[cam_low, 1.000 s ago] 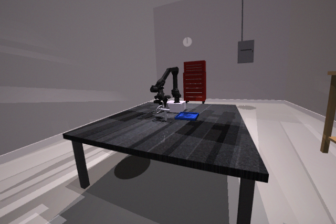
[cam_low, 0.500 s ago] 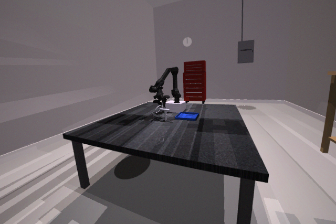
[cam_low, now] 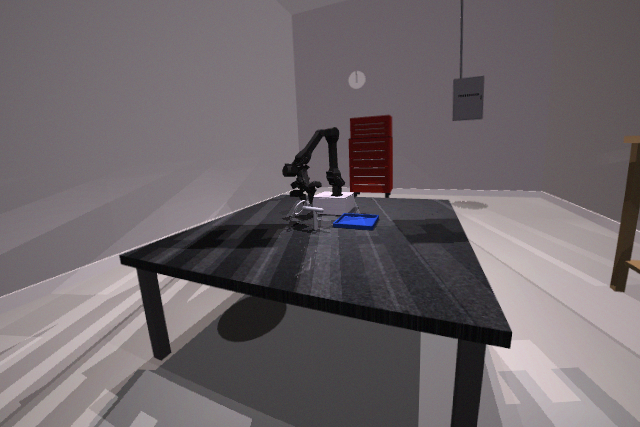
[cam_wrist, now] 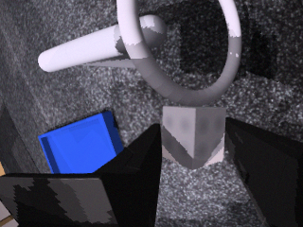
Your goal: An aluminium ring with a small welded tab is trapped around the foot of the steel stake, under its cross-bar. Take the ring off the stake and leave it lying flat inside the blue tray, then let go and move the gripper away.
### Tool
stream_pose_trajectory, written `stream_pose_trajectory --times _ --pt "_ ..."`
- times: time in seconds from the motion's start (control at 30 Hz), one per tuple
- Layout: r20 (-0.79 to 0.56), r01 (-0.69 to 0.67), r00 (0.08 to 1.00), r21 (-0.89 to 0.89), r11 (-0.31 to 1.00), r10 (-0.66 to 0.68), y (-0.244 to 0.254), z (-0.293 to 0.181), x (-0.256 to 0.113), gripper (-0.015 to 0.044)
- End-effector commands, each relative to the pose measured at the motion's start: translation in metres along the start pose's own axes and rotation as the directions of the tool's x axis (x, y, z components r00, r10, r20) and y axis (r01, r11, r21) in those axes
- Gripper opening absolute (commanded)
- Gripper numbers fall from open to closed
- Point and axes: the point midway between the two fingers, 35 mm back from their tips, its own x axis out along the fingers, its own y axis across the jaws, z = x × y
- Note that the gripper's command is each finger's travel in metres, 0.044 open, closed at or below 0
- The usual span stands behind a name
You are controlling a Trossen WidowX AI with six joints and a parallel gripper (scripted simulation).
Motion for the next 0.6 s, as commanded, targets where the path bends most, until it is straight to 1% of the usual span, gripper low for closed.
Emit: stream_pose_trajectory --times 0.0,0.57 --pt "0.004 -0.004 1.0 -0.007 1.0 0.004 0.0 0.002 -0.003 0.0" --pt "0.004 -0.004 1.0 -0.007 1.0 0.004 0.009 0.011 -0.027 0.0"
